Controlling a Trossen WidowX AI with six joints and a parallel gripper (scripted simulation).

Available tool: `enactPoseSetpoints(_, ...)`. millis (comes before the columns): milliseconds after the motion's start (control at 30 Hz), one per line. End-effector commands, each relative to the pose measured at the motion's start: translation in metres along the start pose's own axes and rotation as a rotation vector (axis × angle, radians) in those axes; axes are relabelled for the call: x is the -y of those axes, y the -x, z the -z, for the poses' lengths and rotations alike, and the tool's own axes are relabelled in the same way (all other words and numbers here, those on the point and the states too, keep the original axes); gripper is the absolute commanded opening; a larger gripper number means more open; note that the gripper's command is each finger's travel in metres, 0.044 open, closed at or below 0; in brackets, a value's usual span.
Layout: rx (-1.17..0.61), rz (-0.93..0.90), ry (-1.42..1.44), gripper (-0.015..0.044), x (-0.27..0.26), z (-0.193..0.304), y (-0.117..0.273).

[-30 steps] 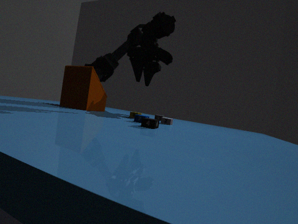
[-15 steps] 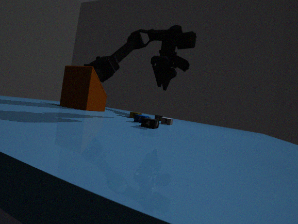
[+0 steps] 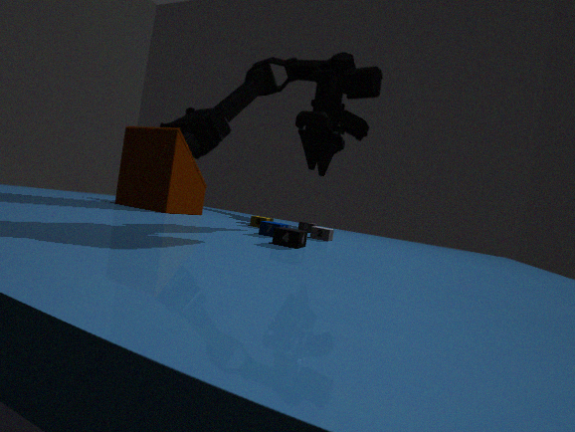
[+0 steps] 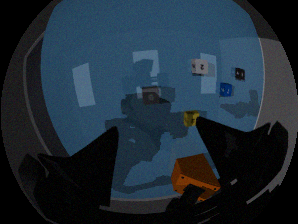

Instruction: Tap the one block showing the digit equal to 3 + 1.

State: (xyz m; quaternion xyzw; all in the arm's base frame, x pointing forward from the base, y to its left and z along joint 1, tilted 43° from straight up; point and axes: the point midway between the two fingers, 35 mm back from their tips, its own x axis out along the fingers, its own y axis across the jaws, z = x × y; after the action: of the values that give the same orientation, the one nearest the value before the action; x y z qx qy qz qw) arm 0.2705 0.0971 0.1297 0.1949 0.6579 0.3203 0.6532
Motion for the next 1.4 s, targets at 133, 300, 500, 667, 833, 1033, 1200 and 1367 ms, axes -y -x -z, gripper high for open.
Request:
enactPoseSetpoints(133, 0.001, -0.003, -0.001, 0.0400, -0.002, 0.000, 0.000)
enactPoseSetpoints(300, 0.002, 0.000, -0.001, 0.0400, 0.013, -0.012, 0.001)
enactPoseSetpoints(500, 0.003, 0.005, 0.000, 0.0400, 0.087, -0.051, 0.002)
enactPoseSetpoints(667, 0.004, 0.003, 0.002, 0.0400, 0.120, -0.061, 0.001)
enactPoseSetpoints(833, 0.004, 0.003, 0.002, 0.0400, 0.120, -0.061, 0.001)
enactPoseSetpoints(1033, 0.004, 0.003, 0.002, 0.0400, 0.120, -0.061, 0.001)
enactPoseSetpoints(1200, 0.004, 0.003, 0.002, 0.0400, 0.120, -0.061, 0.001)
enactPoseSetpoints(1367, 0.004, 0.003, 0.002, 0.0400, 0.120, -0.061, 0.001)
